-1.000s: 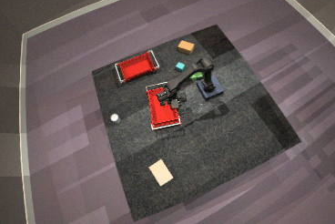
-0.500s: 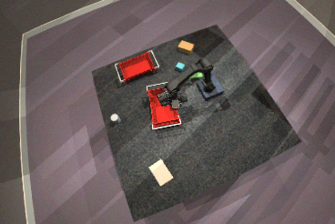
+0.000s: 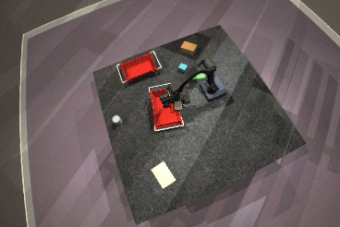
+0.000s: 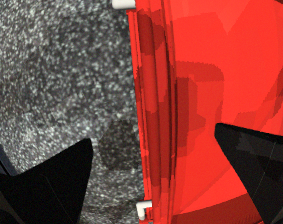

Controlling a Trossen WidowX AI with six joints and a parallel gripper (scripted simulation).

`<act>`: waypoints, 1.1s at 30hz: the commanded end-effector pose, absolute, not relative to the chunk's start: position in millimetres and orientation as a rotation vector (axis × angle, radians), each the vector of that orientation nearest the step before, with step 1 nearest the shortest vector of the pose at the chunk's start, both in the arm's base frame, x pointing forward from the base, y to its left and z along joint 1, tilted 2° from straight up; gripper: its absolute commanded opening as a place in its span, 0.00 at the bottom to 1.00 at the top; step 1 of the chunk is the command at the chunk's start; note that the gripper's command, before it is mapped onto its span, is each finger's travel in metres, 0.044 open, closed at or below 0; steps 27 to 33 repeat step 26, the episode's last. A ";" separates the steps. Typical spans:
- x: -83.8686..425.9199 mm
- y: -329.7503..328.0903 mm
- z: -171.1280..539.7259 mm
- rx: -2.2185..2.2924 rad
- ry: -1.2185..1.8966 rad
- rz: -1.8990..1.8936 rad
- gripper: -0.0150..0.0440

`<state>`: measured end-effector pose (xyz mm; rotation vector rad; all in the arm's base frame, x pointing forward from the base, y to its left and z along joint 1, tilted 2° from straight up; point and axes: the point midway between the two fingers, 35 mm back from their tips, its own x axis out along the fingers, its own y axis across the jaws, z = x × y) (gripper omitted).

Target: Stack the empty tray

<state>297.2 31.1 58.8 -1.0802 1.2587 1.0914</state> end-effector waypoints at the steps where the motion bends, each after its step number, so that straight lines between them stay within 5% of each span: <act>1: 297.2 31.1 58.8 -1.080 1.259 1.091 1.00; 33: 297.6 28.6 165.3 -1.073 1.263 1.094 1.00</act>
